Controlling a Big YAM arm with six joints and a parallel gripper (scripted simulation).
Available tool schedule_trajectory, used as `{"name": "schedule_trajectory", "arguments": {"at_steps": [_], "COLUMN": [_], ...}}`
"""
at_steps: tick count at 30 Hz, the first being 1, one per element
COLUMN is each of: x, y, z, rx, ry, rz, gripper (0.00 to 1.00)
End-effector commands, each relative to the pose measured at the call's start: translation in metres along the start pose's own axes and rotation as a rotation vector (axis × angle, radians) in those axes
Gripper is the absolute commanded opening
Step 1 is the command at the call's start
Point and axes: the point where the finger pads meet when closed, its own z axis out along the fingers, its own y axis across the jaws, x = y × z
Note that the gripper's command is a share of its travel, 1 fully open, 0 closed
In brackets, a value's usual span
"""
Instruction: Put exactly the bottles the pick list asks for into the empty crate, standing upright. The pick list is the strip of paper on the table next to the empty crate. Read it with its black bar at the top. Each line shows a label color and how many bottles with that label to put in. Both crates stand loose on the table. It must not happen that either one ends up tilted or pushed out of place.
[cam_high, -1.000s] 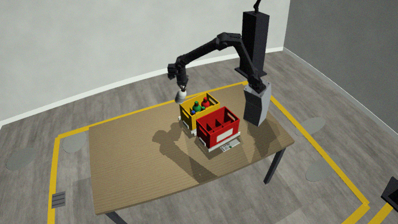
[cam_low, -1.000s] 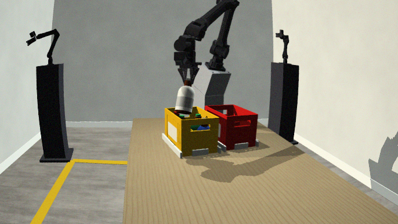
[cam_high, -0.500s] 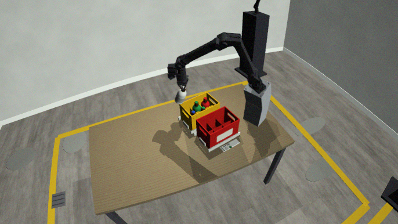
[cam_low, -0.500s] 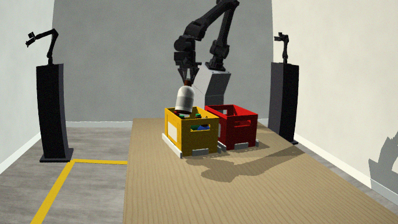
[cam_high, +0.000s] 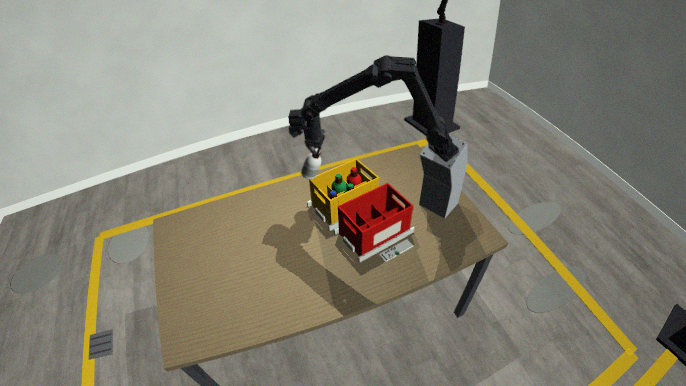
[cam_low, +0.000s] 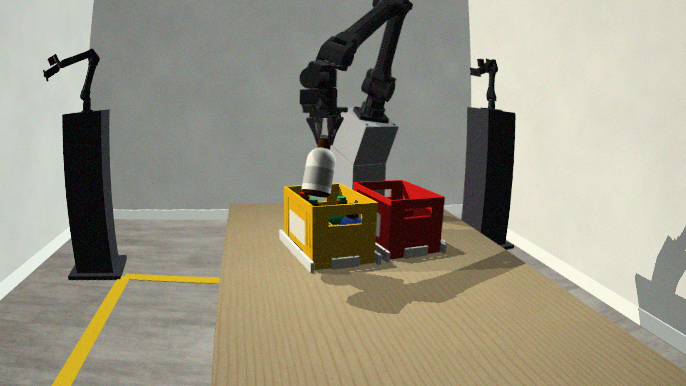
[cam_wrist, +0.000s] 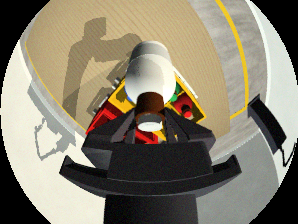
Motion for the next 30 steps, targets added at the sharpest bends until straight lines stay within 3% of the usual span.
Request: {"name": "schedule_trajectory", "arguments": {"at_steps": [1,11,12,15,16,30], "x": [-0.026,-0.021,0.002,-0.002,0.009,0.032], "y": [-0.007,-0.006,-0.011,-0.007,-0.01,-0.007], "z": [-0.05,-0.05,-0.034,-0.042,-0.033,-0.031], "rx": [0.005,0.004,0.004,0.004,0.004,0.006], "ry": [-0.099,-0.119,-0.074,-0.078,-0.061,-0.073], "rz": [0.001,0.002,0.021,0.022,0.029,0.024], "gripper": [0.0,0.0,0.0,0.0,0.0,0.0]}}
